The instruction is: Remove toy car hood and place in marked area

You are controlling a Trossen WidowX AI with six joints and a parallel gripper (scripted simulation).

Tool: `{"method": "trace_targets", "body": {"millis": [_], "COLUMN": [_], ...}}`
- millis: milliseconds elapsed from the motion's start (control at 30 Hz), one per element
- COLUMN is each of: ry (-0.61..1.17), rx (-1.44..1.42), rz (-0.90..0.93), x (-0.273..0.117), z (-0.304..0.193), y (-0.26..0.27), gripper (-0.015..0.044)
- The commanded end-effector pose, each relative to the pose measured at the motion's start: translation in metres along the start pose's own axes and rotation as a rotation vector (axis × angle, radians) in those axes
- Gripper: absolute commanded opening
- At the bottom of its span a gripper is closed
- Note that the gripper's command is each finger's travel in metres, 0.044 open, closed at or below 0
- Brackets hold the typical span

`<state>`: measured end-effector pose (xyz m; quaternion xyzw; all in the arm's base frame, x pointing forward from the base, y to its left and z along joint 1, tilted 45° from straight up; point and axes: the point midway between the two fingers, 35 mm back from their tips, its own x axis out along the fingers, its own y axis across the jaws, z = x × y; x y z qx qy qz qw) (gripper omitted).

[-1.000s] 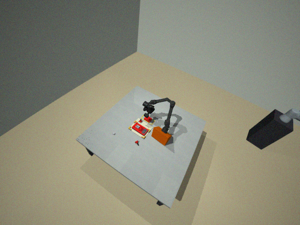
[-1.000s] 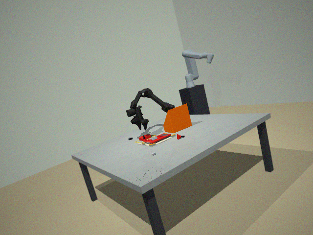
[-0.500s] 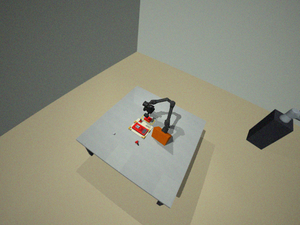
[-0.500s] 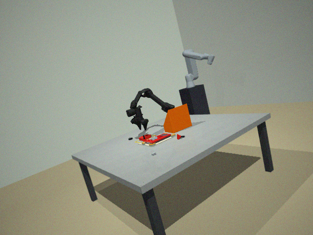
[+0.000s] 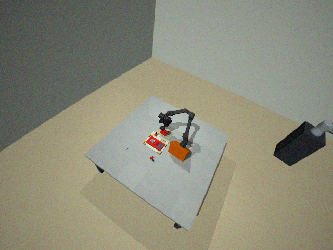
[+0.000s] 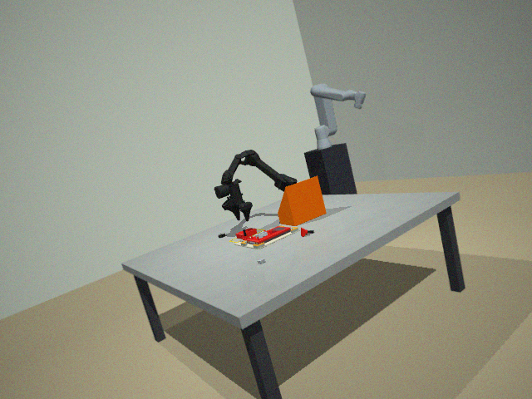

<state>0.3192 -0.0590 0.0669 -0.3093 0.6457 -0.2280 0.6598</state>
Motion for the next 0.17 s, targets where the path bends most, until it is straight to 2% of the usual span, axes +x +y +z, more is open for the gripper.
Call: {"method": "trace_targets", "body": {"millis": [0,133], "ry": [-0.001,-0.001], "rx": [0.007,0.007], "rz": [-0.003,-0.003], "x": [-0.0005,-0.0005], "z": [0.0002,0.0002], "y": [-0.0008,-0.0008], "gripper": [0.044,0.044]}}
